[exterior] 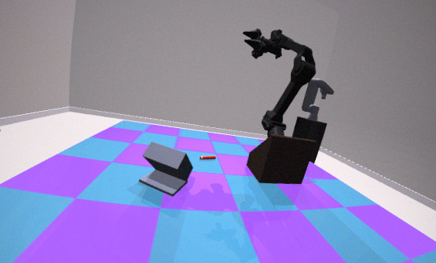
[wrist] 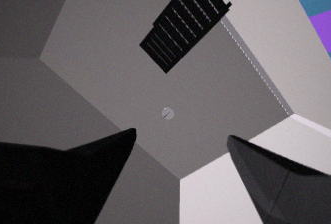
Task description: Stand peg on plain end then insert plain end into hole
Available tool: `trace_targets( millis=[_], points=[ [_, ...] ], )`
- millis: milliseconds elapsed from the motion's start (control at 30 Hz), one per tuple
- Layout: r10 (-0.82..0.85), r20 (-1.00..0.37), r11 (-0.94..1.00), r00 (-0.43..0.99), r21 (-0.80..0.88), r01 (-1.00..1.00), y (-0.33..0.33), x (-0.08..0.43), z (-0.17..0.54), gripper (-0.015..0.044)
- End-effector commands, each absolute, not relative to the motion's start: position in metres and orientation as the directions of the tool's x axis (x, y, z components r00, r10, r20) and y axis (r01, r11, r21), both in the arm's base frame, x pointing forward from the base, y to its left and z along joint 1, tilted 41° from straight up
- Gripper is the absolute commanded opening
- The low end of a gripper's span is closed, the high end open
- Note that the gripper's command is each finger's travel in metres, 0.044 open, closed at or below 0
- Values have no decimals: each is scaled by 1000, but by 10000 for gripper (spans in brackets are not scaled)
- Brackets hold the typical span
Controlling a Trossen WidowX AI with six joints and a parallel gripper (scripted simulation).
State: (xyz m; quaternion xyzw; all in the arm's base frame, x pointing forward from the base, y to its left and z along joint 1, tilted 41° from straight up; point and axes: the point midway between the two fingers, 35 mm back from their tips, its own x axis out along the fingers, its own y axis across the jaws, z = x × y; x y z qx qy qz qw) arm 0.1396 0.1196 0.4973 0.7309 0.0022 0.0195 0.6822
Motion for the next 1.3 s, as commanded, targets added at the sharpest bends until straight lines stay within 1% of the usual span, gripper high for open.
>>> trace_targets(
  millis=[0, 33, 200, 567, 967, 1267],
  points=[
    [28, 27, -70, 999, 997, -25, 119, 140, 498, 426],
    [23, 30, -74, 999, 997, -28, 116, 139, 498, 440],
    [-19, 56, -92, 998, 994, -57, 88, 138, 505, 440],
    [-82, 71, -39, 994, 996, -75, 33, 139, 508, 440],
    [-147, 42, 21, 988, 999, -40, -25, 149, 500, 440],
    [-157, 15, 10, 988, 1000, -13, -51, 160, 488, 440]
  ],
)
